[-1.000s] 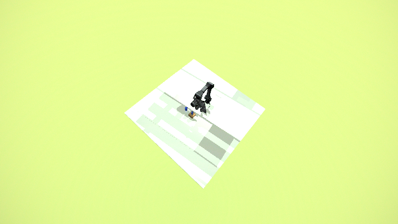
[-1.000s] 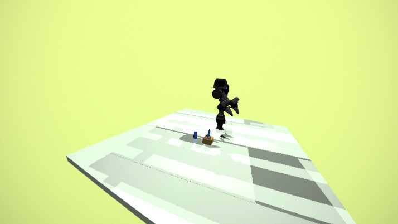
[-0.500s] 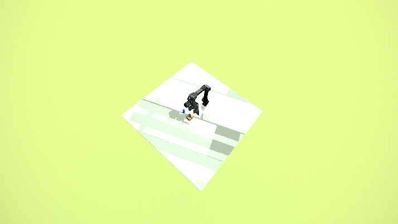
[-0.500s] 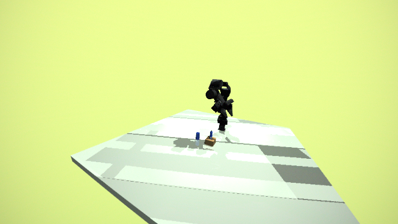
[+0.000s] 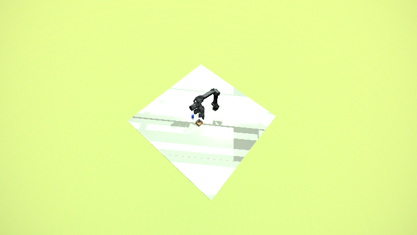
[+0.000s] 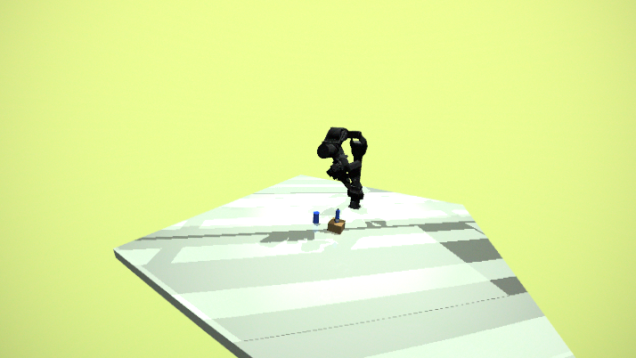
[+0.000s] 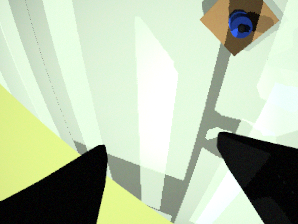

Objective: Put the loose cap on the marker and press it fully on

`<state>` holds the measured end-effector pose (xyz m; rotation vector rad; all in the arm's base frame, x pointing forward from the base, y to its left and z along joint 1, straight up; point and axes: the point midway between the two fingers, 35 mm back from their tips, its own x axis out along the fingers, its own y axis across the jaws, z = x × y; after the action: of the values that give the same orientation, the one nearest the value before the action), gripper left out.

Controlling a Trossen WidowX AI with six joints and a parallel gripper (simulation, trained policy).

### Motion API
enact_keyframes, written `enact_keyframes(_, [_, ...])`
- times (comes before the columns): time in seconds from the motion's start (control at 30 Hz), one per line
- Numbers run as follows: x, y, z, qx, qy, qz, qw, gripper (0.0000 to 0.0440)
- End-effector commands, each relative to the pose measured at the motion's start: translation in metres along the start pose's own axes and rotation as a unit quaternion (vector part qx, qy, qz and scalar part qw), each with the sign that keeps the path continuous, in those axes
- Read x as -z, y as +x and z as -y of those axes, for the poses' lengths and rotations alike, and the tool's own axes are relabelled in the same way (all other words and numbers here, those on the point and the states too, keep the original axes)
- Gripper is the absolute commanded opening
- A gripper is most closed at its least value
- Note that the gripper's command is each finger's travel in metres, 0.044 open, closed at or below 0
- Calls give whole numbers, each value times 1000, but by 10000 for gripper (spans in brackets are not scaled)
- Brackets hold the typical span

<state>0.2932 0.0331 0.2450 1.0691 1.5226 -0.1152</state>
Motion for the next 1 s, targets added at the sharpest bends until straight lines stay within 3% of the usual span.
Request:
enact_keyframes(0.0, [-9,-2,6,8,0,8,1000,322])
enact_keyframes(0.97, [-81,-20,67,89,25,70,993,318])
